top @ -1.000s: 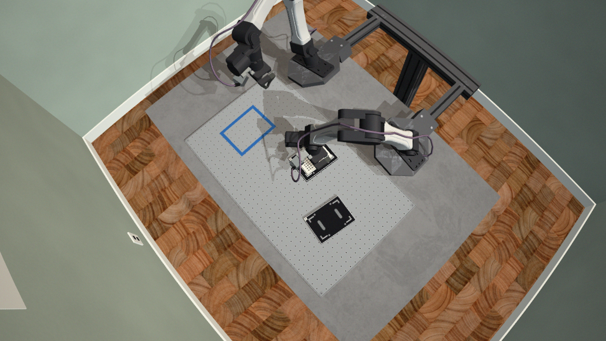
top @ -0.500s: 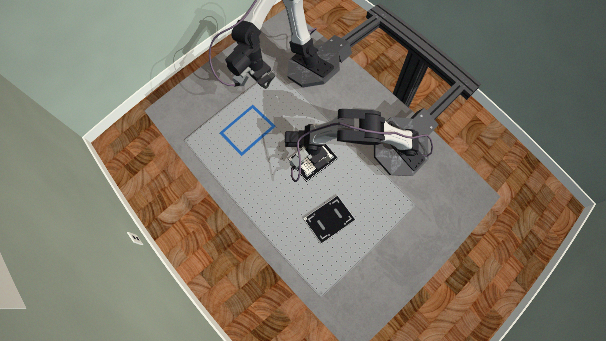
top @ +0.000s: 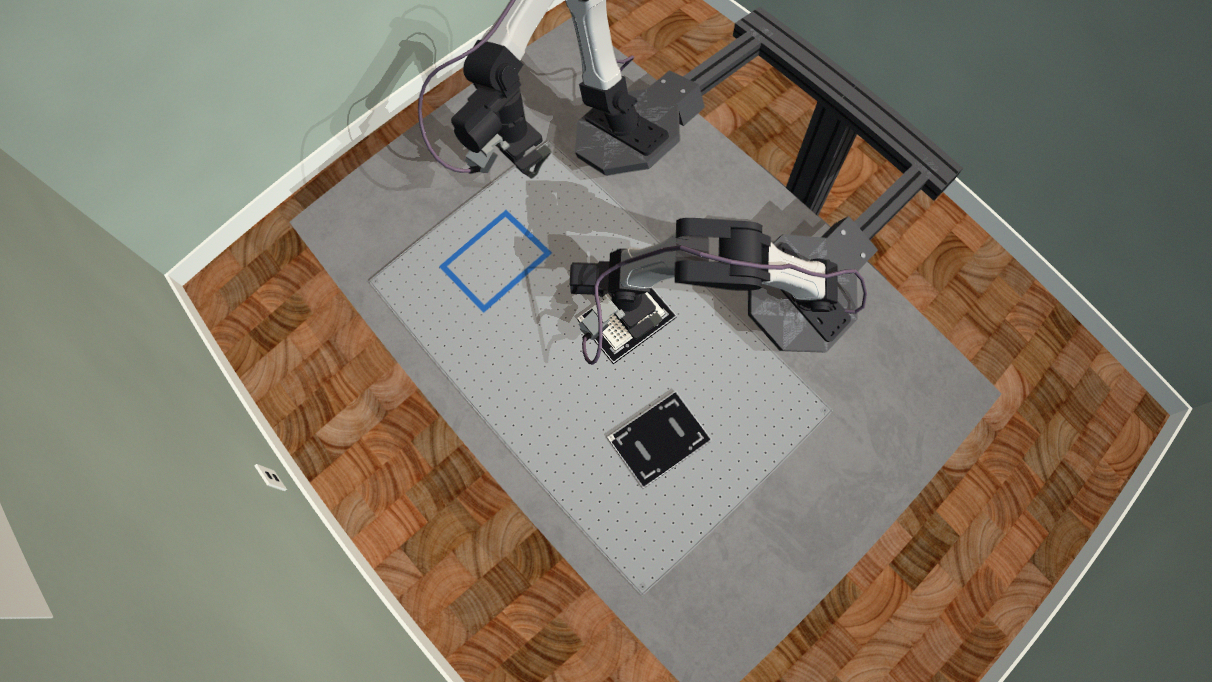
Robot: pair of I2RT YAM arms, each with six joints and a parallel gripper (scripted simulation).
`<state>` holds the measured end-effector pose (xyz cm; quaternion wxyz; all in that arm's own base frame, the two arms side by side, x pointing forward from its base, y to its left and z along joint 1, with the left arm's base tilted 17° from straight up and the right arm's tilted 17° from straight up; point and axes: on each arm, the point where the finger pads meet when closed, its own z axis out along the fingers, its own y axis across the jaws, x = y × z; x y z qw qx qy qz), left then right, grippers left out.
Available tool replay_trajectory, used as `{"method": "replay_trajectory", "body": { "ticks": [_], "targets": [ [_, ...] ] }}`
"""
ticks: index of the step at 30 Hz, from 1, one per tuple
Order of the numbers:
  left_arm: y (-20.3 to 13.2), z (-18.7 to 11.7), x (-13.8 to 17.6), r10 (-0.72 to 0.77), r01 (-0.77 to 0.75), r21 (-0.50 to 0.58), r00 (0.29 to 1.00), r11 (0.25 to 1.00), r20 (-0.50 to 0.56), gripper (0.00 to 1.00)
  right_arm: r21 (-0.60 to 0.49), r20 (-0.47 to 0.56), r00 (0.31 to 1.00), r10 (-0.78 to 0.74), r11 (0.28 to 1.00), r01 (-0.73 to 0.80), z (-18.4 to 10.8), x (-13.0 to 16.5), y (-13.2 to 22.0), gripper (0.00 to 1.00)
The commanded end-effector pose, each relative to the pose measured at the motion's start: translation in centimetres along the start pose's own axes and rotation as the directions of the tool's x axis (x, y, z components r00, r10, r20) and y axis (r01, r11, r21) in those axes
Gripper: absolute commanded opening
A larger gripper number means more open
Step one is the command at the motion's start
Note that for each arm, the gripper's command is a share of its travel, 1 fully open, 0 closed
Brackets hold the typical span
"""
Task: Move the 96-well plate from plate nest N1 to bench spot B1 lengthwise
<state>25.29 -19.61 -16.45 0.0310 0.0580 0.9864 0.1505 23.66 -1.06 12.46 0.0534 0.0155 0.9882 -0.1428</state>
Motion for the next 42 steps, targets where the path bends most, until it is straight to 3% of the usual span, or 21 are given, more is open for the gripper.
{"method": "replay_trajectory", "body": {
  "ticks": [1, 42],
  "targets": [
    [0.0, -1.0, -1.4, -0.02, 0.019, 0.026, 0.999, 0.999, 0.04, 1.0, 0.015, -0.048, 0.999, -0.011, 1.0, 0.011, 0.7, 1.1, 0.0, 1.0],
    [-0.2, -2.5, 0.3, 0.002, -0.002, 0.011, 1.0, 1.0, 0.016, 1.0, 0.015, -0.048, 0.999, -0.011, 1.0, 0.011, 0.7, 1.1, 0.0, 1.0]
  ]
}}
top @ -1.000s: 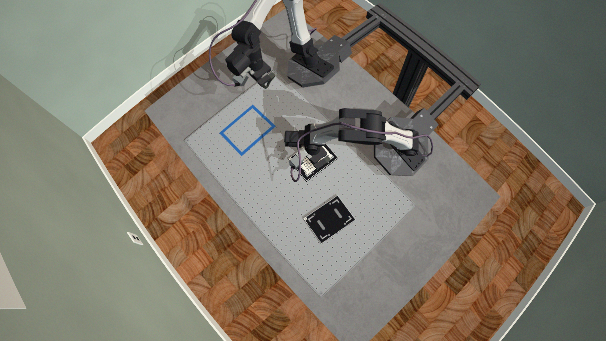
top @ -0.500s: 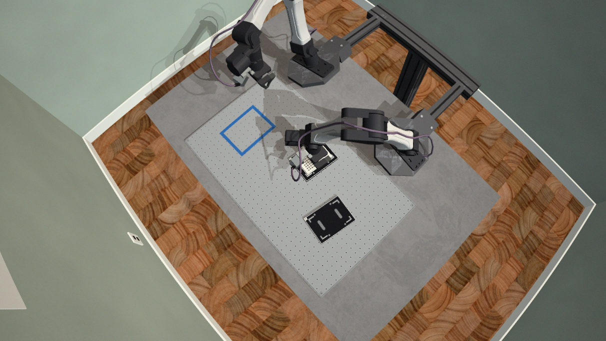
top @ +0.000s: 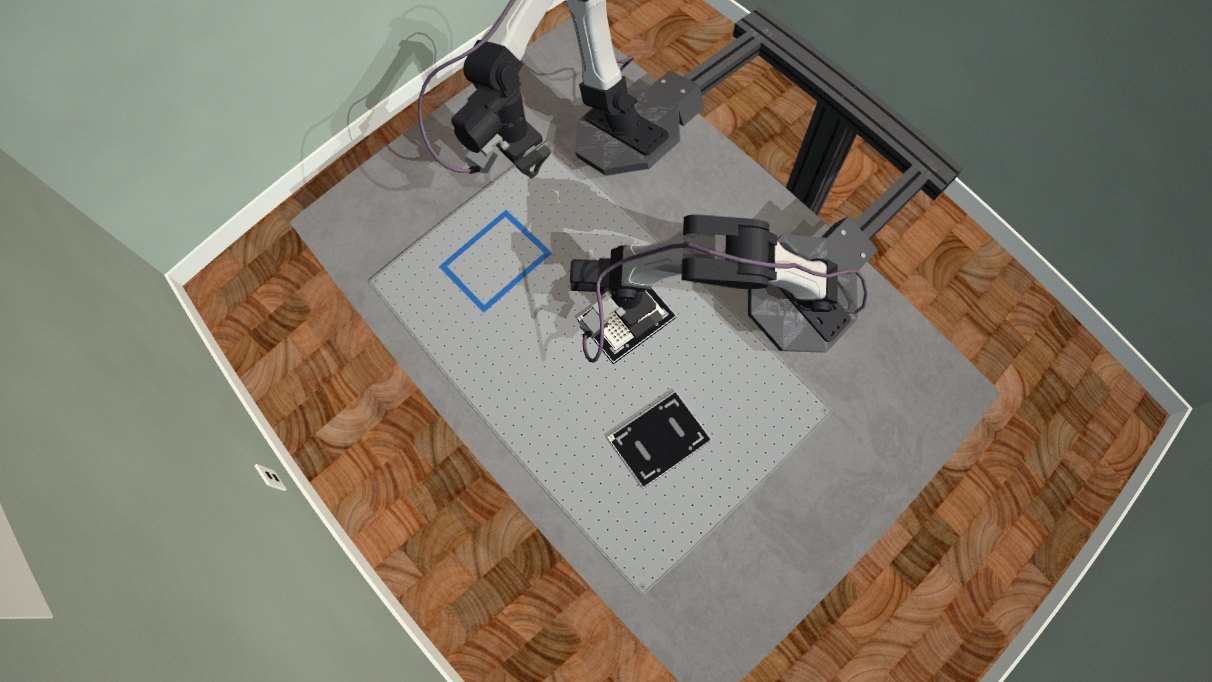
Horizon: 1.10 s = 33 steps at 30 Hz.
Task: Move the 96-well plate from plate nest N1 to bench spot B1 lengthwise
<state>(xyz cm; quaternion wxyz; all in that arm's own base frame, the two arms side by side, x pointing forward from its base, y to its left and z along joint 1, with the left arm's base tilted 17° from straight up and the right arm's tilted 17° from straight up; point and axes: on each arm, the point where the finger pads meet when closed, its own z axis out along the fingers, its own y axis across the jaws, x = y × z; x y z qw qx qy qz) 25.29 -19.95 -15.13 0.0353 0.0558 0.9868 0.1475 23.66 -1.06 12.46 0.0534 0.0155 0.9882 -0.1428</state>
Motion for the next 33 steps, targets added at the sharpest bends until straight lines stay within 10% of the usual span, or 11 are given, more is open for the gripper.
{"method": "replay_trajectory", "body": {
  "ticks": [1, 33],
  "targets": [
    [-0.3, -1.2, 0.3, 0.007, -0.007, 0.008, 1.0, 1.0, 0.011, 1.0, 0.015, -0.048, 0.999, -0.011, 1.0, 0.011, 0.7, 1.1, 0.0, 1.0],
    [-1.0, -4.1, -0.4, 0.0, -0.001, 0.029, 1.0, 1.0, 0.026, 1.0, 0.015, -0.048, 0.999, -0.011, 1.0, 0.011, 0.7, 1.1, 0.0, 1.0]
  ]
}}
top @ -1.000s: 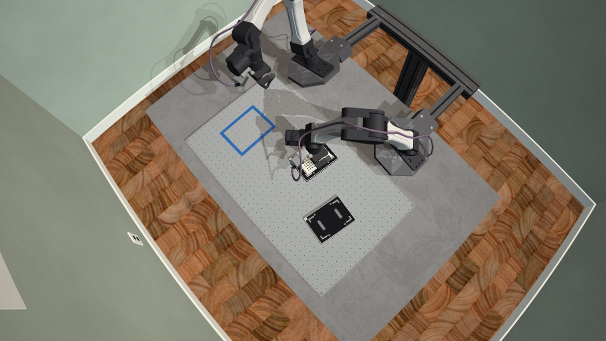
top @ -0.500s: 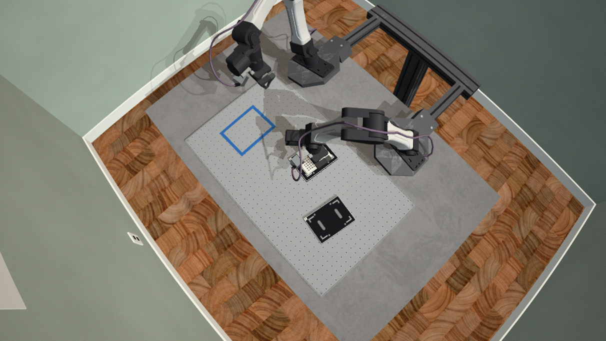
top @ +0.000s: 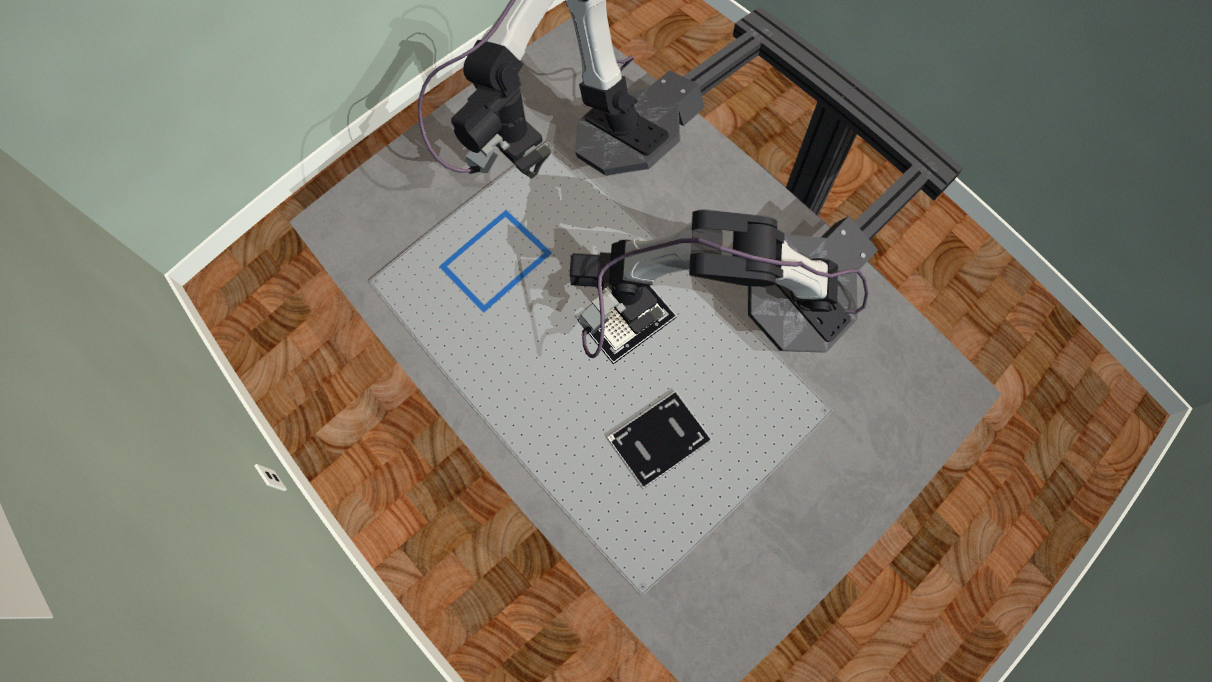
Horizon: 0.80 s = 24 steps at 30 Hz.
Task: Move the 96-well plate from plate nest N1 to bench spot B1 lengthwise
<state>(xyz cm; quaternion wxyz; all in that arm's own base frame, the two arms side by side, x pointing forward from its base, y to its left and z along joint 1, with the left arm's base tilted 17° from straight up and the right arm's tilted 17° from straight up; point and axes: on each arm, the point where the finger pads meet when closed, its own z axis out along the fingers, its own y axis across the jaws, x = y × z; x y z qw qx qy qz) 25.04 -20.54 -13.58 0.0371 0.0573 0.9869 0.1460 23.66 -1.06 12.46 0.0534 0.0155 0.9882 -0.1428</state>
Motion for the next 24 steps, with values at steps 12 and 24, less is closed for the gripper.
{"method": "replay_trajectory", "body": {
  "ticks": [12, 24],
  "targets": [
    [-0.9, -5.1, -0.4, -0.002, 0.002, 0.027, 1.0, 1.0, 0.021, 1.0, 0.015, -0.048, 0.999, -0.011, 1.0, 0.011, 0.7, 1.1, 0.0, 1.0],
    [-0.8, -7.5, -0.4, -0.002, 0.002, 0.027, 1.0, 1.0, 0.022, 1.0, 0.015, -0.048, 0.999, -0.011, 1.0, 0.011, 0.7, 1.1, 0.0, 1.0]
  ]
}}
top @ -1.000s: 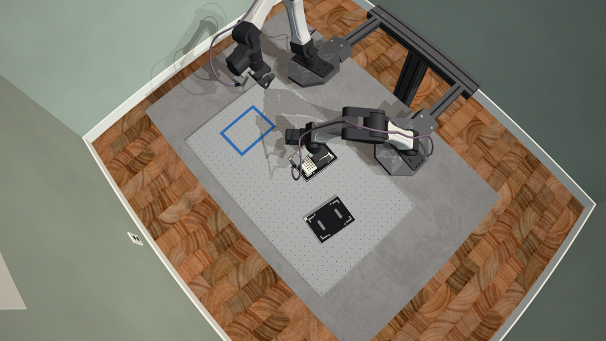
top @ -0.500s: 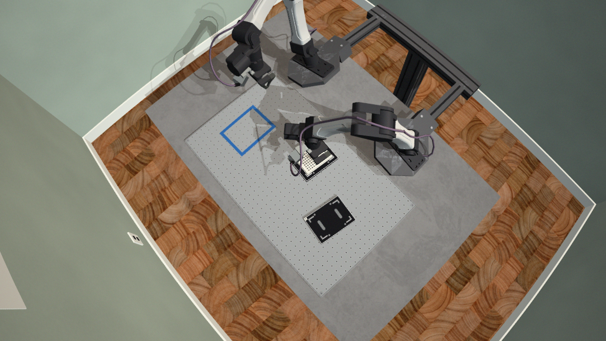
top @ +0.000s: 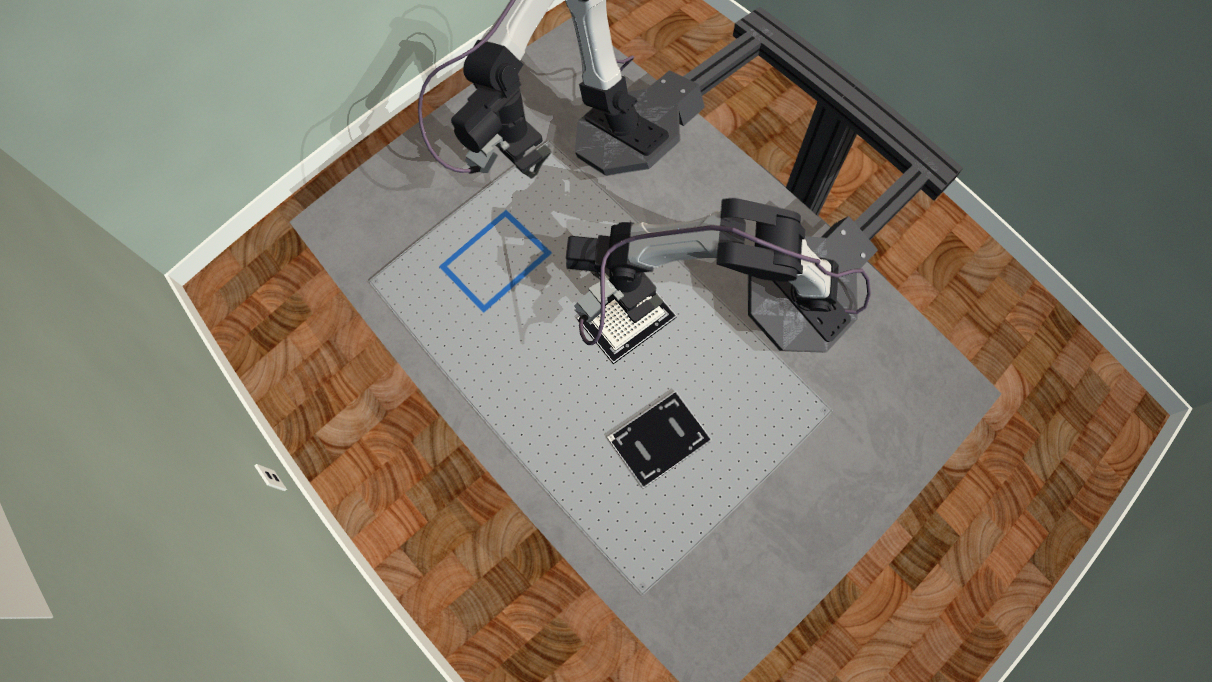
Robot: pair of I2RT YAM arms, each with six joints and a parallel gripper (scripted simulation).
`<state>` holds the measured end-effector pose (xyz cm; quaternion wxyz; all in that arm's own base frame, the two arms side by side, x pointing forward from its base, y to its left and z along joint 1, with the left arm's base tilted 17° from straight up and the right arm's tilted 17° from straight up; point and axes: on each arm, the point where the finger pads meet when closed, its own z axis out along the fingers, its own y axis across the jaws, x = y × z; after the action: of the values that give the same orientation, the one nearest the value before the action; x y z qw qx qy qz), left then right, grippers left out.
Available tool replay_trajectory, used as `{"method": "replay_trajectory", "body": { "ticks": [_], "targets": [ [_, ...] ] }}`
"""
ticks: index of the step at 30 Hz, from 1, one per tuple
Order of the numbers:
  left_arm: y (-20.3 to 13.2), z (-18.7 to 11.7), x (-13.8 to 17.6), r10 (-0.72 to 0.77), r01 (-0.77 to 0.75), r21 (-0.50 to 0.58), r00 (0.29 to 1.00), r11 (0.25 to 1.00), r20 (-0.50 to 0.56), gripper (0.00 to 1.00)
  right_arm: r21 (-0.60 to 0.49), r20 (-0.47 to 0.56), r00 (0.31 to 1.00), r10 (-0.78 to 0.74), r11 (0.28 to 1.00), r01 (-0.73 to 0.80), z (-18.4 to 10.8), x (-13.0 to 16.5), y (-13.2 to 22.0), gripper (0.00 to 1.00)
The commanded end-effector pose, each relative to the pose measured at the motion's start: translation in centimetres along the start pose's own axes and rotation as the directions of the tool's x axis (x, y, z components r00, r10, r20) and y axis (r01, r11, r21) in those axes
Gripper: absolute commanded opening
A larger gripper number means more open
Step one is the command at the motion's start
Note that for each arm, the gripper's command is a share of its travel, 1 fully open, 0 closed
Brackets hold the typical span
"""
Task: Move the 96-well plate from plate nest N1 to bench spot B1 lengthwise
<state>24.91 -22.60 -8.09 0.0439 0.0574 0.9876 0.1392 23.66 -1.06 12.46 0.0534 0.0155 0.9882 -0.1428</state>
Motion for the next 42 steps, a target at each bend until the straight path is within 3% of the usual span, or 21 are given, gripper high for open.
{"method": "replay_trajectory", "body": {
  "ticks": [1, 3, 26, 29, 42],
  "targets": [
    [-0.5, -1.7, 0.0, 0.0, 0.0, 0.014, 1.0, 1.0, 0.008, 1.0, 0.015, -0.048, 0.999, -0.011, 1.0, 0.011, 0.7, 1.1, 0.0, 1.0],
    [0.0, 0.0, 1.1, 0.013, -0.014, -0.024, 0.999, 1.0, -0.03, 1.0, 0.015, -0.048, 0.999, -0.011, 1.0, 0.011, 0.7, 1.1, 0.0, 1.0],
    [0.2, -0.3, 0.4, 0.002, -0.003, -0.012, 1.0, 1.0, -0.013, 1.0, 0.015, -0.048, 0.999, -0.011, 1.0, 0.011, 0.7, 1.1, 0.0, 1.0],
    [2.6, -1.3, 0.5, -0.1, 0.1, -0.022, 0.995, 0.995, -0.014, 1.0, 0.015, -0.048, 0.999, -0.011, 1.0, 0.011, 0.7, 1.1, 0.0, 1.0],
    [7.6, -3.4, 1.2, -0.084, 0.084, -0.026, 0.996, 0.996, -0.016, 1.0, 0.015, -0.048, 0.999, -0.011, 1.0, 0.011, 0.7, 1.1, 0.0, 1.0]
  ]
}}
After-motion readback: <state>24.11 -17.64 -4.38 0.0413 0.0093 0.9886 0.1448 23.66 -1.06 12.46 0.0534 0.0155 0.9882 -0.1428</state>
